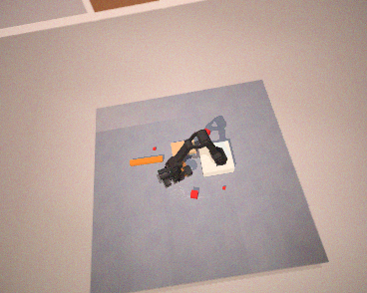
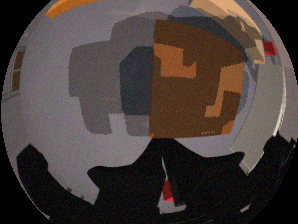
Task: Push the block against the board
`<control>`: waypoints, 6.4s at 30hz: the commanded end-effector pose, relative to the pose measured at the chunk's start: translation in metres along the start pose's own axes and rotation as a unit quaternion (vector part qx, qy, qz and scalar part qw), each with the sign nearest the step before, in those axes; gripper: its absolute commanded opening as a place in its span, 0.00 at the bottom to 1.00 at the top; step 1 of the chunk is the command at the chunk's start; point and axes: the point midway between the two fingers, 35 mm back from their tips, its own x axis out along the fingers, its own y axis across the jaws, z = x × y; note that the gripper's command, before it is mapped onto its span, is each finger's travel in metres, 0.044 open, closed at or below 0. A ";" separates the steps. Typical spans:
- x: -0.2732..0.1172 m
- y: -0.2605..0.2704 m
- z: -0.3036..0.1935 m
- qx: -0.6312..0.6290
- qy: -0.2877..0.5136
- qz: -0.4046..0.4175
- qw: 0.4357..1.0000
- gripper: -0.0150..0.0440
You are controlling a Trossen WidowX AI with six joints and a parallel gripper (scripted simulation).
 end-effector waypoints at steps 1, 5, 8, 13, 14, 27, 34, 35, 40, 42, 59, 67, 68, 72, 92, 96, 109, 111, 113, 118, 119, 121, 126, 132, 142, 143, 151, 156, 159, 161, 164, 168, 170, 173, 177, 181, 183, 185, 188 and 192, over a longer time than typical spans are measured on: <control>0.000 0.000 0.004 -0.001 -0.001 -0.002 1.000 0.25; 0.000 0.000 0.007 -0.001 -0.001 -0.002 1.000 0.25; 0.000 0.000 0.009 -0.001 -0.001 -0.002 1.000 0.25; 0.000 0.000 0.013 -0.001 -0.002 -0.002 1.000 0.25; 0.000 0.000 0.013 -0.001 -0.002 -0.002 1.000 0.25; 0.000 0.000 0.023 -0.001 -0.002 -0.002 1.000 0.25; 0.000 0.000 0.029 -0.001 -0.002 -0.002 1.000 0.25; 0.000 0.000 0.029 -0.001 -0.002 -0.002 1.000 0.25; 0.000 -0.001 0.033 -0.001 -0.003 -0.002 1.000 0.25; 0.000 -0.001 0.035 -0.001 -0.003 -0.002 1.000 0.25; 0.000 -0.002 0.048 -0.001 -0.003 -0.002 1.000 0.25; 0.000 -0.001 0.039 -0.001 -0.003 -0.002 1.000 0.25; 0.000 -0.001 0.037 -0.001 -0.003 -0.002 1.000 0.25; 0.000 0.000 0.031 -0.001 -0.003 -0.002 1.000 0.25; -0.012 0.001 0.004 -0.003 0.000 -0.002 1.000 0.25; -0.055 0.001 0.004 -0.001 -0.001 -0.001 1.000 0.25; -0.055 0.001 0.006 -0.130 -0.001 -0.001 0.991 0.25; -0.055 0.001 0.007 -0.164 -0.001 -0.001 0.986 0.25; -0.055 0.002 0.008 -0.199 -0.001 -0.002 0.980 0.25; -0.055 0.002 0.009 -0.282 -0.001 -0.002 0.959 0.25; -0.055 0.002 0.010 -0.299 -0.001 -0.002 0.954 0.25; -0.055 0.002 0.010 -0.332 -0.001 -0.002 0.943 0.25; -0.055 0.002 0.012 -0.412 -0.001 -0.002 0.911 0.25; -0.055 0.003 0.014 -0.504 -0.001 -0.002 0.863 0.25; -0.055 0.003 0.017 -0.646 -0.001 -0.002 0.764 0.25; -0.055 0.004 0.018 -0.659 -0.001 -0.002 0.752 0.25; -0.055 0.004 0.020 -0.745 -0.001 -0.002 0.667 0.25; -0.054 0.004 0.020 -0.752 -0.001 -0.002 0.659 0.25; -0.050 0.005 0.021 -0.784 -0.001 -0.002 0.621 0.25; -0.047 0.005 0.022 -0.805 0.000 -0.002 0.594 0.25; -0.042 0.005 0.023 -0.835 0.000 -0.002 0.551 0.25; -0.035 0.006 0.024 -0.871 0.000 -0.002 0.492 0.25; -0.032 0.006 0.025 -0.887 0.000 -0.003 0.461 0.25; -0.027 0.006 0.026 -0.910 0.000 -0.003 0.415 0.25; -0.021 0.006 0.027 -0.937 0.000 -0.003 0.350 0.25; -0.015 0.006 0.028 -0.959 0.000 -0.003 0.285 0.25; -0.012 0.006 0.029 -0.968 0.001 -0.003 0.251 0.25; -0.009 0.006 0.029 -0.976 0.001 -0.003 0.218 0.25; -0.004 0.005 0.030 -0.986 0.001 -0.003 0.167 0.25; 0.000 0.005 0.031 -0.992 0.001 -0.003 0.124 0.25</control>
